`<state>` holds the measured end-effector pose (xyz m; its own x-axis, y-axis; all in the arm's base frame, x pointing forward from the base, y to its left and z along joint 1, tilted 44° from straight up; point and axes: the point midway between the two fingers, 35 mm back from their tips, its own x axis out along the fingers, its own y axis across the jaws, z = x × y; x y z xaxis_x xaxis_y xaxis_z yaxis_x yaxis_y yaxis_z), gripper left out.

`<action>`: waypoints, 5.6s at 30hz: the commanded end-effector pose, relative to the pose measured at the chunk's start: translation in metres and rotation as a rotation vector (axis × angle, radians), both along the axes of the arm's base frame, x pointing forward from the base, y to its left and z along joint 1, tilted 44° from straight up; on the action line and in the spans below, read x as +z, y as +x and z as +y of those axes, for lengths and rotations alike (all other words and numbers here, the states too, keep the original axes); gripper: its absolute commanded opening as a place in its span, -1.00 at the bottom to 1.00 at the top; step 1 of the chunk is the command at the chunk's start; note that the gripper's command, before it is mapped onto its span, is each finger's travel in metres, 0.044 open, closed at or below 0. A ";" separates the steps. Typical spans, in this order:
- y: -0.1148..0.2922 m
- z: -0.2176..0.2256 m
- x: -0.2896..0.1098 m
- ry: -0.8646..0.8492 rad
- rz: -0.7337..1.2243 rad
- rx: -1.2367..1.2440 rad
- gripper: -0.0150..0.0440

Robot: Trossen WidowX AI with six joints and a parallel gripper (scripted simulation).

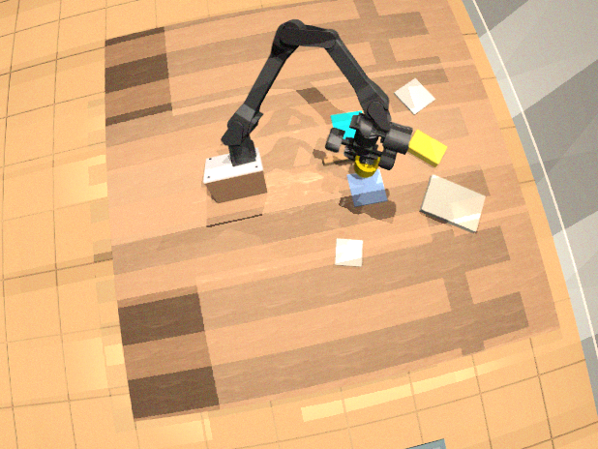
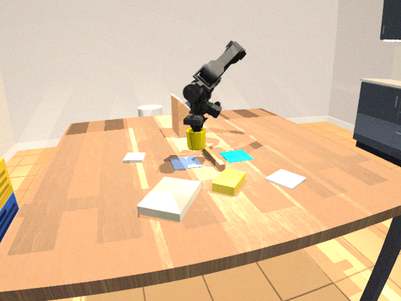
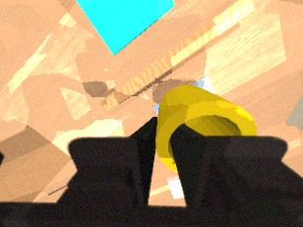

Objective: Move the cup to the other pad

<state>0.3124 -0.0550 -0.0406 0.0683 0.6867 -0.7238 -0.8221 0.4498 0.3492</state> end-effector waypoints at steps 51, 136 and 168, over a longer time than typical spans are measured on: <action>0.012 0.105 0.107 0.009 -0.004 -0.002 -0.49; 0.017 0.135 0.095 0.006 -0.011 0.000 0.01; 0.012 0.110 0.112 0.008 0.004 -0.006 0.63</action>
